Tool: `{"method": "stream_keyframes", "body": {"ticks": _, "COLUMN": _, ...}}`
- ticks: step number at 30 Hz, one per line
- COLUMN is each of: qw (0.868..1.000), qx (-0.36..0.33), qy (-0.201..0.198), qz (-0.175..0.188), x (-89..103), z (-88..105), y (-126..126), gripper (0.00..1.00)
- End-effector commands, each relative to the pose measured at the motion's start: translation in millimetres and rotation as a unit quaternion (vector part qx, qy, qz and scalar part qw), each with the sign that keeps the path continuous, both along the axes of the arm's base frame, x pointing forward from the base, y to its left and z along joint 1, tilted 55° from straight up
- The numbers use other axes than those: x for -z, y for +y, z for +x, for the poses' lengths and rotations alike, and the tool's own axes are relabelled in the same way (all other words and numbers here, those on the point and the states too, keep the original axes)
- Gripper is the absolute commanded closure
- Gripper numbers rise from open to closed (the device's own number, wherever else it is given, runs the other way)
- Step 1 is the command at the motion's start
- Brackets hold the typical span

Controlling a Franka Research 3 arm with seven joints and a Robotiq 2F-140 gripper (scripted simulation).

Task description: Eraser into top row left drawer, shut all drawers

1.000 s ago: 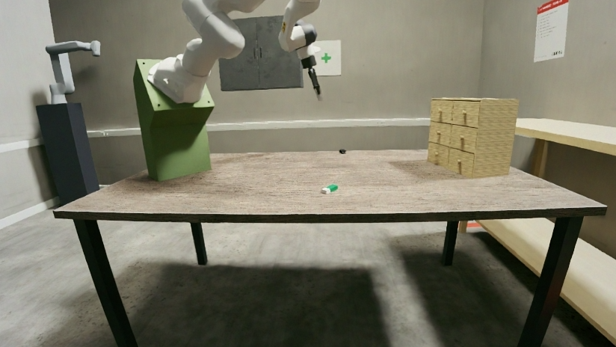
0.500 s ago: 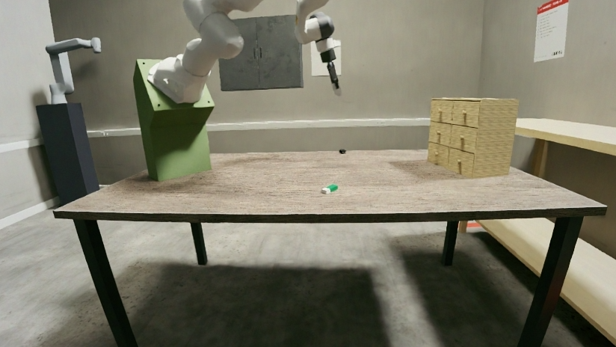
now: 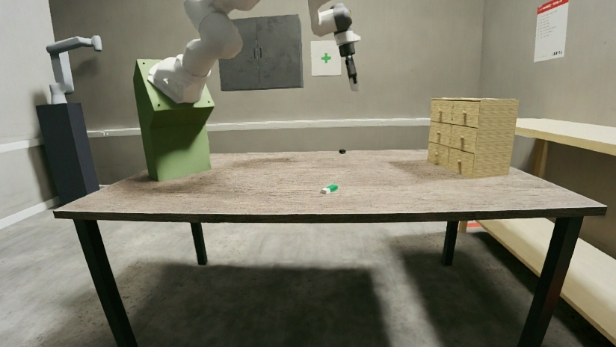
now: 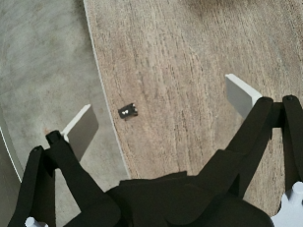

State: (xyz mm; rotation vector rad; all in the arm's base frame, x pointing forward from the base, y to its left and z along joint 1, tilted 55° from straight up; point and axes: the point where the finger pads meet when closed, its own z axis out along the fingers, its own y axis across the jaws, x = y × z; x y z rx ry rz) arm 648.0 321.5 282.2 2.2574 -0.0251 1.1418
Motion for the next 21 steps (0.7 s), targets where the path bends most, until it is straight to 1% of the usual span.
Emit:
{"method": "stream_keyframes", "body": {"ticks": 1, "qw": 0.999, "qx": 0.001, "qy": 0.029, "qz": -0.030, "x": -23.9, "z": 4.6, "y": -16.6, "gripper": 0.00}}
{"method": "stream_keyframes", "body": {"ticks": 10, "qw": 0.999, "qx": 0.022, "qy": 0.039, "qz": -0.022, "x": -79.3, "z": 14.6, "y": -46.6, "gripper": 0.00}}
{"method": "stream_keyframes", "body": {"ticks": 12, "qw": 0.999, "qx": 0.022, "qy": 0.039, "qz": -0.022, "x": -79.3, "z": 14.6, "y": -46.6, "gripper": 0.00}}
{"method": "stream_keyframes", "body": {"ticks": 21, "qw": 0.998, "qx": 0.037, "qy": 0.051, "qz": -0.012, "x": -125.5, "z": 19.1, "y": -75.5, "gripper": 0.00}}
